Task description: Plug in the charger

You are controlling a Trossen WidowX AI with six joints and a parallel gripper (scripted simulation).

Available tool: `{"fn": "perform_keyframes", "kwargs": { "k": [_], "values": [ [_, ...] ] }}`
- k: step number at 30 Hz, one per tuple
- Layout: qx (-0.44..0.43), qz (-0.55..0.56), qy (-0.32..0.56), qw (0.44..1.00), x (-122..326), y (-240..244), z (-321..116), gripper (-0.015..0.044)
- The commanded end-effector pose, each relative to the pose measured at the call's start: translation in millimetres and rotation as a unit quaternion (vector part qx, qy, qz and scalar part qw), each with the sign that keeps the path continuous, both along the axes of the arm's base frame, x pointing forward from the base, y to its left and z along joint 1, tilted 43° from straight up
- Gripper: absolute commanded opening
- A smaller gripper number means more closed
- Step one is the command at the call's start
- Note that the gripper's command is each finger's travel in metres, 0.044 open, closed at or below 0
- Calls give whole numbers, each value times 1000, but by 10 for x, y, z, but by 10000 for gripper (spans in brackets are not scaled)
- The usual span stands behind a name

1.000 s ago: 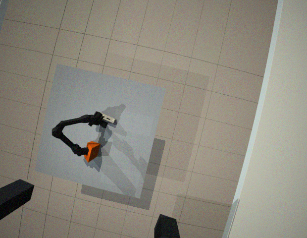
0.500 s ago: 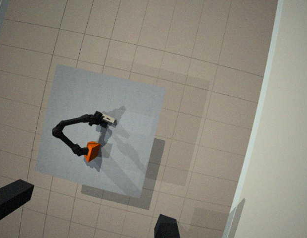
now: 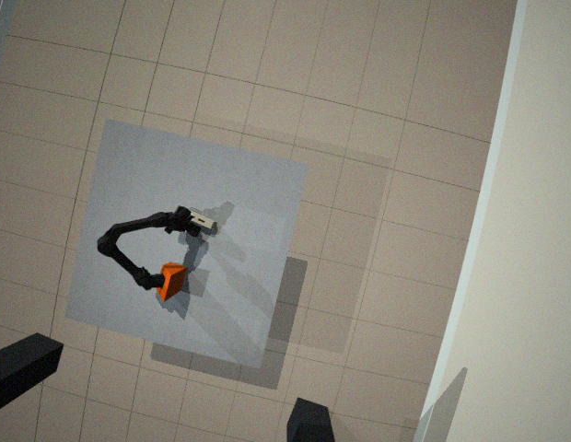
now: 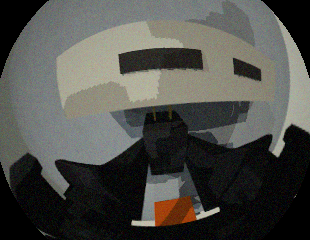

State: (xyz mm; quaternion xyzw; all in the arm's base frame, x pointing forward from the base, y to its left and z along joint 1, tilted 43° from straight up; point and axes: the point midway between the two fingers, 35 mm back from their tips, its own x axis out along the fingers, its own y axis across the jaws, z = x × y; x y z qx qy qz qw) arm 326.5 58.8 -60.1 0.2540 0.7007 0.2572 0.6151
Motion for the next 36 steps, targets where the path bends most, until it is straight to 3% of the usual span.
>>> {"fn": "perform_keyframes", "kwargs": {
  "k": [1, 36],
  "values": [
    [2, -2, 1, 1000, 11, 7, 4, 0],
    [2, -2, 1, 1000, 91, 9, 1, 0]
  ]
}}
